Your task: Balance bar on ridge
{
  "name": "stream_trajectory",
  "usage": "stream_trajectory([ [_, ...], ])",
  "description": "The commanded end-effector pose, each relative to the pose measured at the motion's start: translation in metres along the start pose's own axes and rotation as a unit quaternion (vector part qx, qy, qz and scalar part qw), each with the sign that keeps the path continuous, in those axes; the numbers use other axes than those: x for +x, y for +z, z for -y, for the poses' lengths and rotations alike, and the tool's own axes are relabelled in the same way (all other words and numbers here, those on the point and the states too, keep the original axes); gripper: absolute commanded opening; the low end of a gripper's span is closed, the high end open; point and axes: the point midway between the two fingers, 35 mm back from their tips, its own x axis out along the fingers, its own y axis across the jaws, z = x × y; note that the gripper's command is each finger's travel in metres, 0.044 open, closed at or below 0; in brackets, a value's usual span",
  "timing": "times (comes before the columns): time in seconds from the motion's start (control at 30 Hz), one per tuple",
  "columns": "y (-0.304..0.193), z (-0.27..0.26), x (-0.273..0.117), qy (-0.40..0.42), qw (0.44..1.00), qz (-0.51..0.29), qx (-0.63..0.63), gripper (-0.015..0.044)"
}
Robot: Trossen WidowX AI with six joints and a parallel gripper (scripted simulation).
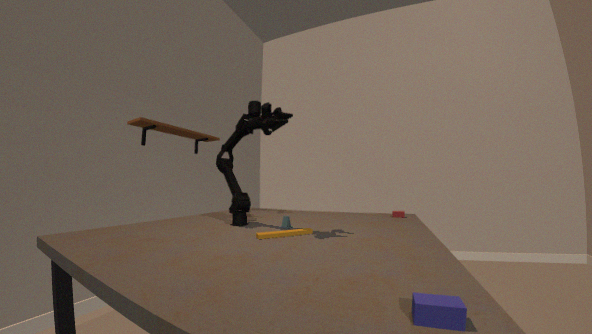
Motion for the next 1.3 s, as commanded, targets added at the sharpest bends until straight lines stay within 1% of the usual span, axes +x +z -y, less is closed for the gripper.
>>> stream_trajectory([
  [0.0, -0.013, 0.025, 0.019, -0.040, 0.998, -0.031, -0.038, 0.0315],
  [0.3, -0.043, 0.076, 0.048, -0.109, 0.977, -0.114, -0.140, 0.0315],
  [0.6, -0.077, 0.127, 0.065, -0.155, 0.935, -0.214, -0.237, 0.0315],
  [0.93, -0.116, 0.180, 0.071, -0.171, 0.864, -0.338, -0.332, 0.0315],
  [1.27, -0.156, 0.227, 0.065, -0.148, 0.772, -0.466, -0.407, 0.0315],
])
